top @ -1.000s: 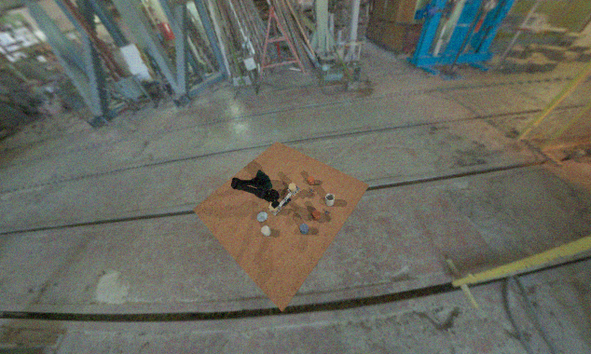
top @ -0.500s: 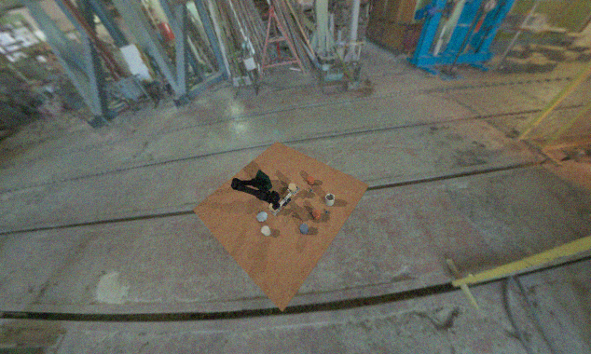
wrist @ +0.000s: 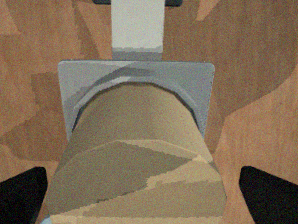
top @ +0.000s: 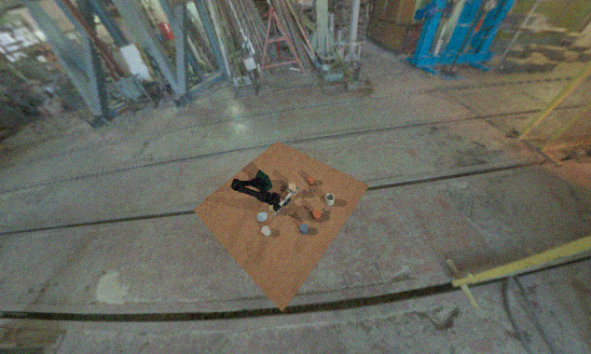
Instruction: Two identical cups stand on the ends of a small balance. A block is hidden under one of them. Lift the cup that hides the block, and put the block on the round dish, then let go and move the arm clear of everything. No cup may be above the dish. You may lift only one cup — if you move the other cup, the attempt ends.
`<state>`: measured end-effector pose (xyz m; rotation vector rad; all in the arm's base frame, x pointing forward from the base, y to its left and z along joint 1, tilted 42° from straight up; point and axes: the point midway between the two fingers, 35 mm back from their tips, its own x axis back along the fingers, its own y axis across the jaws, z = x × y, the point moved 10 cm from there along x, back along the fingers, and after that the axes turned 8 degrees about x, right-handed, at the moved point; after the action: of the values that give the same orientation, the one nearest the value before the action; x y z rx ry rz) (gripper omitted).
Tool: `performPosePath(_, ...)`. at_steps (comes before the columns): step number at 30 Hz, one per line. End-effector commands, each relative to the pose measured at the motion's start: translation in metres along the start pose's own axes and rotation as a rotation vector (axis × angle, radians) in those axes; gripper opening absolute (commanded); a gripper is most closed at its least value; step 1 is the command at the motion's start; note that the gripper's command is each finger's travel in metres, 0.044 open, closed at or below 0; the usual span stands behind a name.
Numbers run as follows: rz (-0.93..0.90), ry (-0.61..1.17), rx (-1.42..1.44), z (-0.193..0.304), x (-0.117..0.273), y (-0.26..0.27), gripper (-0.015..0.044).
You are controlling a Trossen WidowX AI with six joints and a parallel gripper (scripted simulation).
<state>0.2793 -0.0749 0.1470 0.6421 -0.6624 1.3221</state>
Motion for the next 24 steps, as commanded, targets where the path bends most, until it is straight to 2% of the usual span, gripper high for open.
performPosePath(1,-0.007,0.004,0.003,0.000,-0.009,0.001,0.0440)
performPosePath(15,-0.008,0.007,0.003,0.001,-0.029,0.003,0.0440)
performPosePath(18,-0.008,0.007,0.003,0.001,-0.029,0.003,0.0361)
performPosePath(24,-0.008,0.007,0.003,0.001,-0.029,0.003,0.0321)
